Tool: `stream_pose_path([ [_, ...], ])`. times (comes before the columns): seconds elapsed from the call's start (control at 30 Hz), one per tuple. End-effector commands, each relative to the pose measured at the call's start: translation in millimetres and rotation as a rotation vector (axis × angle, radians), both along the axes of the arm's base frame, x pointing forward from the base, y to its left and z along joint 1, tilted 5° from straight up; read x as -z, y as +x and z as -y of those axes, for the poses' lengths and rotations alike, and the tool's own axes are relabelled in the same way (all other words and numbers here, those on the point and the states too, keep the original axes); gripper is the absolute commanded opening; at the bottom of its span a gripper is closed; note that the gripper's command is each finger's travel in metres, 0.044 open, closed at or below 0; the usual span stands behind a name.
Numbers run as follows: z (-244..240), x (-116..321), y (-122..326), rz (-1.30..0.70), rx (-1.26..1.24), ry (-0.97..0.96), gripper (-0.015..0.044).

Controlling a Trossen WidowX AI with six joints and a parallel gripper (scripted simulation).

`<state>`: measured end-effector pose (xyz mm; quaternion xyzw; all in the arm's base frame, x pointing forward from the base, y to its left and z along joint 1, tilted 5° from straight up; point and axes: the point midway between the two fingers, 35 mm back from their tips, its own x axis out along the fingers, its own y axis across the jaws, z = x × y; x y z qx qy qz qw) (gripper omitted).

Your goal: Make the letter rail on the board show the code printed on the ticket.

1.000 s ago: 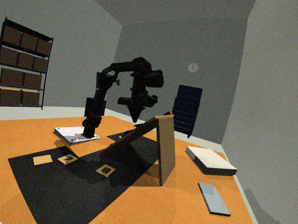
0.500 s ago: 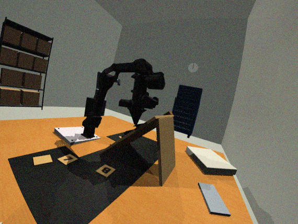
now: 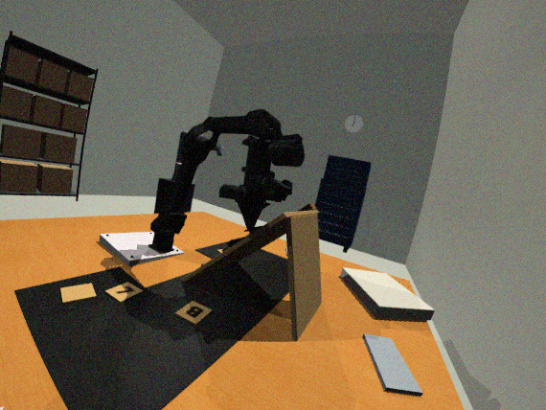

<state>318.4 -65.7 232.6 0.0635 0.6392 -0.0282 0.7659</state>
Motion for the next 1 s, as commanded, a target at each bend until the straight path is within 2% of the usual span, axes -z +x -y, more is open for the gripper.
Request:
stream_pose_path([
  [0.0, -0.3, 1.0, 2.6, 0.003, 0.003, 0.004, 0.0],
  [0.97, -1.4, 5.8, 9.1, 0.004, 0.003, 0.004, 0.0],
])
